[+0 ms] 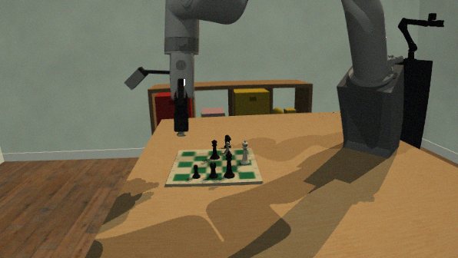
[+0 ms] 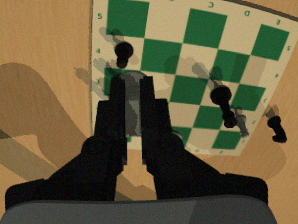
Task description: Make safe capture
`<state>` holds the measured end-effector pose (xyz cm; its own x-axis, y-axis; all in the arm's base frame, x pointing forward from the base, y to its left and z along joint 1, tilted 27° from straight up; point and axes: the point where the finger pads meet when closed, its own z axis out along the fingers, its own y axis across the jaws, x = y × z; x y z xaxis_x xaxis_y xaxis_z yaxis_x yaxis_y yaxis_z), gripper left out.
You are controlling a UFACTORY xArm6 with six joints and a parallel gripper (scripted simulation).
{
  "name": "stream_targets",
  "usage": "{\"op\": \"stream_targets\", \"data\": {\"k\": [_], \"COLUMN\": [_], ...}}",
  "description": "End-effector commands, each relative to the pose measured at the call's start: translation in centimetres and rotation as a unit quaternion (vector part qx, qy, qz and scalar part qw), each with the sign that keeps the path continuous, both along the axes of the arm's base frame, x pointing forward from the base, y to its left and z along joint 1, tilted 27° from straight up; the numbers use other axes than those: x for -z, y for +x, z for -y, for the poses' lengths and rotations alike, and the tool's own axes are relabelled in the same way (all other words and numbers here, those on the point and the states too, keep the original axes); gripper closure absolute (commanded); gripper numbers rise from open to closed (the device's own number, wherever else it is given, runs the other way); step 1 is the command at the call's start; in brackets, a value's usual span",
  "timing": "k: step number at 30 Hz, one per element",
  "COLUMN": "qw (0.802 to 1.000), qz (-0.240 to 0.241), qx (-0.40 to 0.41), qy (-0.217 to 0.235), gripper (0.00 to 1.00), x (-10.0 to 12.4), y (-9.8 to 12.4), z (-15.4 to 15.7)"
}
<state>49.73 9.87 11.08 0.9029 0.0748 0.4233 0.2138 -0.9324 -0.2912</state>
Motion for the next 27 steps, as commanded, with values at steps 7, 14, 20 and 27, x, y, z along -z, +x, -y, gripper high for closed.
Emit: {"op": "stream_targets", "data": {"k": [7,14,20,27], "qw": [0.997,0.997,0.997,0.997], "qz": [-0.046,-0.046,-0.047,-0.047], "qx": [0.058,0.058,0.058,0.058], "qy": [-0.005,-0.005,-0.006,-0.006], "gripper": [1.00,1.00,1.00,1.00], "x": [-0.6,-0.5,0.1,2.4], "y": [0.6,0.6,0.8,1.7], "z": [-1.0,-1.0,-1.2,-2.1]}}
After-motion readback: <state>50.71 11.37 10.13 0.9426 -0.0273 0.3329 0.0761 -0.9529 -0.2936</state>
